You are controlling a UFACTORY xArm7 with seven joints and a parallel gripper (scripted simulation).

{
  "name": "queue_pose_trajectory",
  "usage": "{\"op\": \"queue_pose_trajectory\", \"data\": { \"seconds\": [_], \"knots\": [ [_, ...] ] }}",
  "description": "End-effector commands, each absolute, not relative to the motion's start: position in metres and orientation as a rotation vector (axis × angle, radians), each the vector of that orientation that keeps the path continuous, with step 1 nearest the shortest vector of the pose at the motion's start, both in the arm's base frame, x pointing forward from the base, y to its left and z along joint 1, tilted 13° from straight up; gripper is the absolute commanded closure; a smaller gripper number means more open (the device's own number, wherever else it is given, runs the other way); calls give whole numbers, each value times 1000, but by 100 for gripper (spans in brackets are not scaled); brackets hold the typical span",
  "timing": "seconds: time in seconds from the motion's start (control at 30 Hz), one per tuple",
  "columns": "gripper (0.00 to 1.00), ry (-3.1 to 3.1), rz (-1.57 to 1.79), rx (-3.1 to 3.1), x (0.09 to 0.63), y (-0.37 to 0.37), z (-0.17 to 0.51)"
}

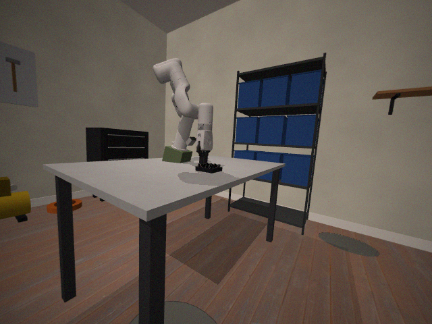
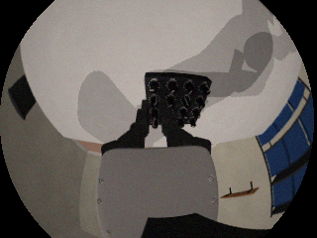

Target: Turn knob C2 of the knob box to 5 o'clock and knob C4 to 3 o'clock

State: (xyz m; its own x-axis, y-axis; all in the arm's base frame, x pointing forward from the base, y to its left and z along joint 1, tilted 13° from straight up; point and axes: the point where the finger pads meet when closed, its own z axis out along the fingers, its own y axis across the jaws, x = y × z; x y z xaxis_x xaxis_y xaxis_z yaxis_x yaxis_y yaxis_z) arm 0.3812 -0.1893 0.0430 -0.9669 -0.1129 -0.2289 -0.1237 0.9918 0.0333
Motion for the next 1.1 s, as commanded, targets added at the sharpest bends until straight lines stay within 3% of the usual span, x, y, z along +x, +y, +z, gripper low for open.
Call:
{"op": "queue_pose_trajectory", "data": {
  "seconds": [0.0,1.07],
  "knots": [
    [81,2905,67,-175,382,-190,44],
    [81,2905,67,-175,384,-189,35]
  ]
}}
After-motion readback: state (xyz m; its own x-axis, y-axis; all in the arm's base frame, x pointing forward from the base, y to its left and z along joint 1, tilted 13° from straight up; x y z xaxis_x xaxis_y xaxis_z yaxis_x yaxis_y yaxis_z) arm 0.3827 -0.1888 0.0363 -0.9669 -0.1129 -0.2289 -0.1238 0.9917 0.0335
